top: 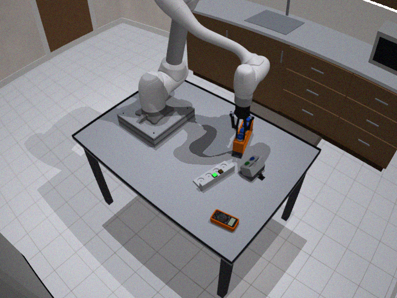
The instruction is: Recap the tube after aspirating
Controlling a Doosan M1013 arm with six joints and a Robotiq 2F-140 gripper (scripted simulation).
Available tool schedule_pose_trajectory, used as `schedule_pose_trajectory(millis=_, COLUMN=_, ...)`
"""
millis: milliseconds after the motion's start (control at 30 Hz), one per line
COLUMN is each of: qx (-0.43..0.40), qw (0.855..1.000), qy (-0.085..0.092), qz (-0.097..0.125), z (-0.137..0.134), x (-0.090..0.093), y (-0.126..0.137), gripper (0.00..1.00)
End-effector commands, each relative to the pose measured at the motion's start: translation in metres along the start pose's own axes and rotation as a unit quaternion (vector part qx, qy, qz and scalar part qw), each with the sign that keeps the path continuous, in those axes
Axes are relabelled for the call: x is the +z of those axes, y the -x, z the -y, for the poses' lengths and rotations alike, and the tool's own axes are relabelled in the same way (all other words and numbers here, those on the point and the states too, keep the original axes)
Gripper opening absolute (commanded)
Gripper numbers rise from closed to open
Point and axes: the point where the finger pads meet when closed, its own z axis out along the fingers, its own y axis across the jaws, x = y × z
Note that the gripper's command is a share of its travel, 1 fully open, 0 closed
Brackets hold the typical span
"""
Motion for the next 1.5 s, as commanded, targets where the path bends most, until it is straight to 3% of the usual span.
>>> schedule_pose_trajectory(millis=0, qx=0.058, qw=0.998, qy=-0.002, qz=0.008, z=-0.0005, x=-0.0005, y=-0.0002, gripper=0.30)
schedule_pose_trajectory(millis=167, qx=0.182, qw=0.983, qy=-0.001, qz=0.008, z=-0.0005, x=-0.0004, y=-0.0001, gripper=0.30)
schedule_pose_trajectory(millis=367, qx=0.326, qw=0.945, qy=0.000, qz=0.008, z=-0.0005, x=-0.0003, y=-0.0002, gripper=0.30)
schedule_pose_trajectory(millis=600, qx=0.326, qw=0.945, qy=0.000, qz=0.008, z=-0.0005, x=-0.0003, y=-0.0001, gripper=0.30)
schedule_pose_trajectory(millis=633, qx=0.326, qw=0.945, qy=0.000, qz=0.008, z=-0.0005, x=0.0003, y=-0.0001, gripper=0.41)
schedule_pose_trajectory(millis=967, qx=0.326, qw=0.945, qy=0.000, qz=0.008, z=-0.0006, x=0.0002, y=-0.0001, gripper=0.41)
schedule_pose_trajectory(millis=1033, qx=0.246, qw=0.969, qy=0.000, qz=0.008, z=-0.0006, x=-0.0002, y=-0.0002, gripper=0.41)
schedule_pose_trajectory(millis=1100, qx=0.246, qw=0.969, qy=0.000, qz=0.008, z=-0.0006, x=-0.0002, y=-0.0002, gripper=0.41)
schedule_pose_trajectory(millis=1233, qx=0.089, qw=0.996, qy=-0.002, qz=0.008, z=-0.0005, x=-0.0002, y=-0.0002, gripper=0.41)
schedule_pose_trajectory(millis=1367, qx=-0.027, qw=1.000, qy=-0.003, qz=0.008, z=-0.0005, x=-0.0002, y=-0.0002, gripper=0.41)
schedule_pose_trajectory(millis=1467, qx=-0.114, qw=0.993, qy=-0.003, qz=0.008, z=-0.0005, x=-0.0002, y=-0.0002, gripper=0.41)
